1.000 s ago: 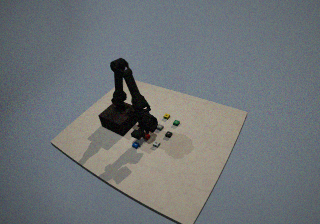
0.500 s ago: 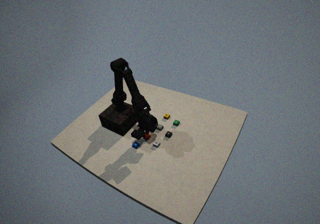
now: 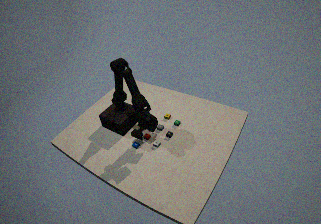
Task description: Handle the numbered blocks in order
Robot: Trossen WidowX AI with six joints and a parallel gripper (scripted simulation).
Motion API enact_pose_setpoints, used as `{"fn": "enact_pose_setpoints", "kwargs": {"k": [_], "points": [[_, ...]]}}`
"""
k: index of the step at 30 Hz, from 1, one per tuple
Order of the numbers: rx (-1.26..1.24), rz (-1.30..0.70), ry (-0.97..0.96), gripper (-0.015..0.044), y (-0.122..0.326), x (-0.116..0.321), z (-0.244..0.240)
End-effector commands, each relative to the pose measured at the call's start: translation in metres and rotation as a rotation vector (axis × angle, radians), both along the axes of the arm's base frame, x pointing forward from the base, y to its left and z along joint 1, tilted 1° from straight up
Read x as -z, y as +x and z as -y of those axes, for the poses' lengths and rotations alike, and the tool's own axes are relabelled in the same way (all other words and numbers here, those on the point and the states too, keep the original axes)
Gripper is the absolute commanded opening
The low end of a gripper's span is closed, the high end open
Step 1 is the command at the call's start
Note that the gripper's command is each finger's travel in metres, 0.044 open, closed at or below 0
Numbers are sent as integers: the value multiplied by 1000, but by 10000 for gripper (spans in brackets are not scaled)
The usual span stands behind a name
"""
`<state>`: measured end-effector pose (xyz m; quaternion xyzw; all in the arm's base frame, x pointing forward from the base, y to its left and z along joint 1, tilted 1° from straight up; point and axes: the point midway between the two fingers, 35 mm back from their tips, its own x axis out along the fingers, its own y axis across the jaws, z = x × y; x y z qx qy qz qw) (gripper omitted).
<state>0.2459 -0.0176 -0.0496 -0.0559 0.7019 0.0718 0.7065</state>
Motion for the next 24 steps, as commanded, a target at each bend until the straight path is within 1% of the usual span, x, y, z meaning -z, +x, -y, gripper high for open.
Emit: {"fn": "enact_pose_setpoints", "kwargs": {"k": [1,5,7,10,11,15,16,24], "points": [[-4,13,-3,400,3,-24,1],[-4,13,-3,400,2,-32,1],[-4,13,-4,347,4,-45,2],[-4,14,-4,269,3,-100,3],[-4,13,-4,242,2,-110,3],[-4,13,-4,138,1,-114,3],[-4,13,-4,120,1,-114,3],[-4,14,-4,120,2,-114,2]]}}
